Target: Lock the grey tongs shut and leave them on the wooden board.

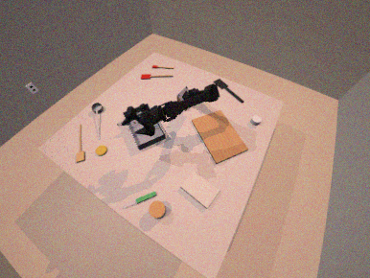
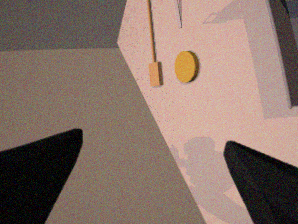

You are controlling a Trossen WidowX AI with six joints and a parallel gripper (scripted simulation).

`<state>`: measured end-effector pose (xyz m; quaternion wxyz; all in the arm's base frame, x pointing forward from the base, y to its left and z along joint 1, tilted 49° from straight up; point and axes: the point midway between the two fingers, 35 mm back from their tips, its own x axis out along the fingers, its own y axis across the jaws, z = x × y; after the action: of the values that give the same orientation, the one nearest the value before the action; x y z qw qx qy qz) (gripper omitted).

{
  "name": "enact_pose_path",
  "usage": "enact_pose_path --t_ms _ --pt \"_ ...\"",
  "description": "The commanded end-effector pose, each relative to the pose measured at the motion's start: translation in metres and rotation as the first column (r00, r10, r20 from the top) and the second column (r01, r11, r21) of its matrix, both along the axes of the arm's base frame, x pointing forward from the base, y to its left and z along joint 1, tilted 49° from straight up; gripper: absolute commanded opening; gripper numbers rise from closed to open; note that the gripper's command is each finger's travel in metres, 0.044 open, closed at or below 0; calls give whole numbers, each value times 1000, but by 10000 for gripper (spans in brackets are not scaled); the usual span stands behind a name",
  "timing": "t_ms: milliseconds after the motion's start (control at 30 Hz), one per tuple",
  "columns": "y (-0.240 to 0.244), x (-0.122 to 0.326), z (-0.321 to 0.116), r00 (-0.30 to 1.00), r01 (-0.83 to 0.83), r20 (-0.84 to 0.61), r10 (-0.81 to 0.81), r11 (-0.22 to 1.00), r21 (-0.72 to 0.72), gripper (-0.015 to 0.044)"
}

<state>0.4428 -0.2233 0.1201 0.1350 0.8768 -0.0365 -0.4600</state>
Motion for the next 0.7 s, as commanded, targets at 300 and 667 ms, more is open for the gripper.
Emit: enact_pose_path --t_ms 300,667 --pt "-3 -103 -153 772 596 -628 -101 457 660 440" --pt "1 -125 -169 660 744 -750 -47 179 644 440"
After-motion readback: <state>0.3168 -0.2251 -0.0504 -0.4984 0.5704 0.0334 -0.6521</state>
